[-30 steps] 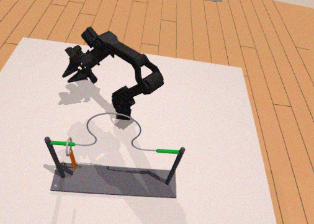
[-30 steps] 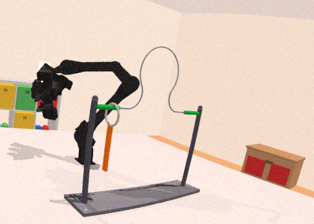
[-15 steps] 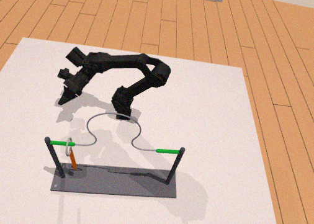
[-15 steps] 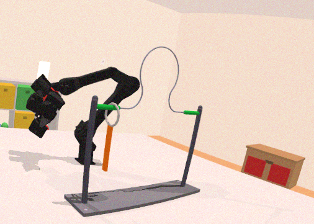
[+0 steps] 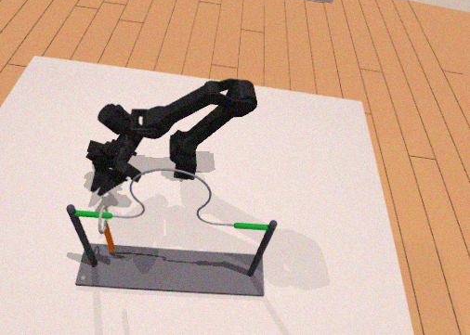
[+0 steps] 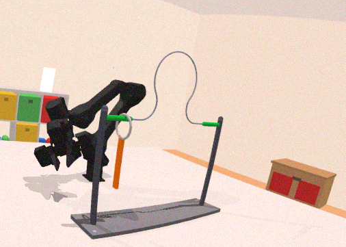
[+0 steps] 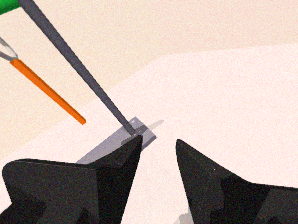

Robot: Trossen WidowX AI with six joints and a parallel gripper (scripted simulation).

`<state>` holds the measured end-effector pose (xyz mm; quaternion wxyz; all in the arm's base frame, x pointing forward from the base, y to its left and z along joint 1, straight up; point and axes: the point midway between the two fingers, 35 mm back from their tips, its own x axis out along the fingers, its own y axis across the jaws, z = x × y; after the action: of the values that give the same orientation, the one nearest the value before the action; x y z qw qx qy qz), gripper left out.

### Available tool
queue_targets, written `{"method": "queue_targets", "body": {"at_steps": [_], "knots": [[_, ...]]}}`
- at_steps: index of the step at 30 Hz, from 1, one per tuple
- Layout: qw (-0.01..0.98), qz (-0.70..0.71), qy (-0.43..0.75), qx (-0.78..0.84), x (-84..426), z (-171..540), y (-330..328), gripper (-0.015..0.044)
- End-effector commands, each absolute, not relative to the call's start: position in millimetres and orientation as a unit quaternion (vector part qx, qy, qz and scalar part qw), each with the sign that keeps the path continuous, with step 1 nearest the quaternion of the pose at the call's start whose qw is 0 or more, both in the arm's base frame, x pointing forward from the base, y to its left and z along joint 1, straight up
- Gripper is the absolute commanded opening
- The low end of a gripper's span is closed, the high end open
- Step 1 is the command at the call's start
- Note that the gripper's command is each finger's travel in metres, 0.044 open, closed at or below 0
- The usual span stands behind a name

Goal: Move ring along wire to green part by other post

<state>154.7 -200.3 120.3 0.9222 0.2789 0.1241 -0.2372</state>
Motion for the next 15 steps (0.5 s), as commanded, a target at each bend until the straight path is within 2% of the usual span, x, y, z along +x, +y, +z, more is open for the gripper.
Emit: {"method": "queue_targets", "body": {"at_steps": [1,11,15], "knots": [[0.945,-0.204,0.134,0.219,171,111,-185,0.016],[0.986,-0.101,0.121,0.049,208,99,-132,0.016],[0.988,-0.094,0.119,0.038,209,98,-128,0.016]]}}
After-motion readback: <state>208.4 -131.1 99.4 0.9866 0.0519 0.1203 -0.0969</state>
